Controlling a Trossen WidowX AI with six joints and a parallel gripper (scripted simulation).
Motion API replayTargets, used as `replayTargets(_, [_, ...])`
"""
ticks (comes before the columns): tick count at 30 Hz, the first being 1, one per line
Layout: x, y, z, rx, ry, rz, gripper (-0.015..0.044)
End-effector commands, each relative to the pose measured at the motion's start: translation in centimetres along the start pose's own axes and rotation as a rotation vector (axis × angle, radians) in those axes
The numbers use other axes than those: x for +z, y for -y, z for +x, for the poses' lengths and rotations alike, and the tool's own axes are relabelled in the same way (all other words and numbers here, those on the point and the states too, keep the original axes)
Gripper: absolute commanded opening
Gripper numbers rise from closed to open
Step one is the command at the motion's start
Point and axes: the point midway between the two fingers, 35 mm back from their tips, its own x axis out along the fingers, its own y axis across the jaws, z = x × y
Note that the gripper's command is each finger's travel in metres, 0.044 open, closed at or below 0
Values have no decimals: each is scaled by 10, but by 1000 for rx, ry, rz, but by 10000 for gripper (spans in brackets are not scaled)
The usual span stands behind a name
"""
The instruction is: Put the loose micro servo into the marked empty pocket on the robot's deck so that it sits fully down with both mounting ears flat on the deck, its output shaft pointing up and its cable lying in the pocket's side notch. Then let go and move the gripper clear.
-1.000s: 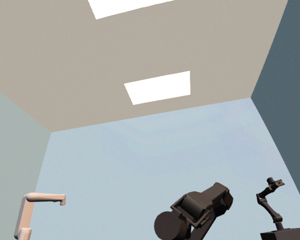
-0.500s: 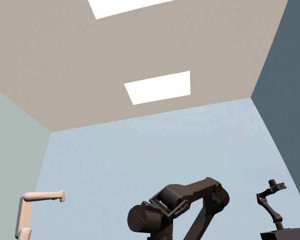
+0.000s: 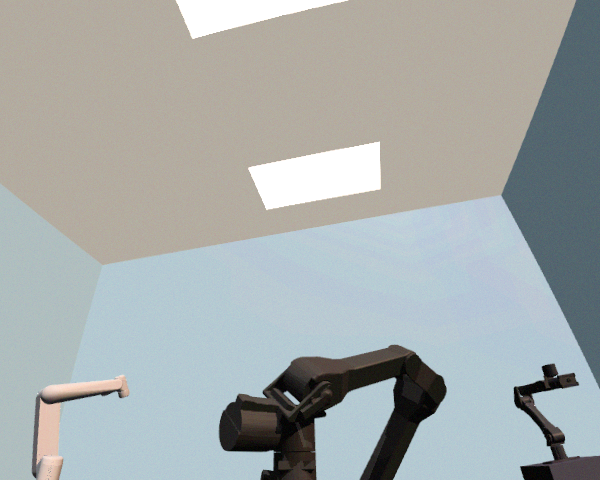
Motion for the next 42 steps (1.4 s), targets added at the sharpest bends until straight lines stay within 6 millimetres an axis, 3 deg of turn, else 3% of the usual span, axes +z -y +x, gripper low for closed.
replayTargets(1, [6, -5, -4, -40, -14, 140, 440])
replayTargets(10, [8, -7, -5, -53, -19, 186, 440])
replayTargets(17, [7, -6, 19, -53, -19, 185, 440])
replayTargets(36, [6, -4, 39, -54, -19, 185, 440])
replayTargets(42, [6, -4, 39, -54, -19, 185, 282])
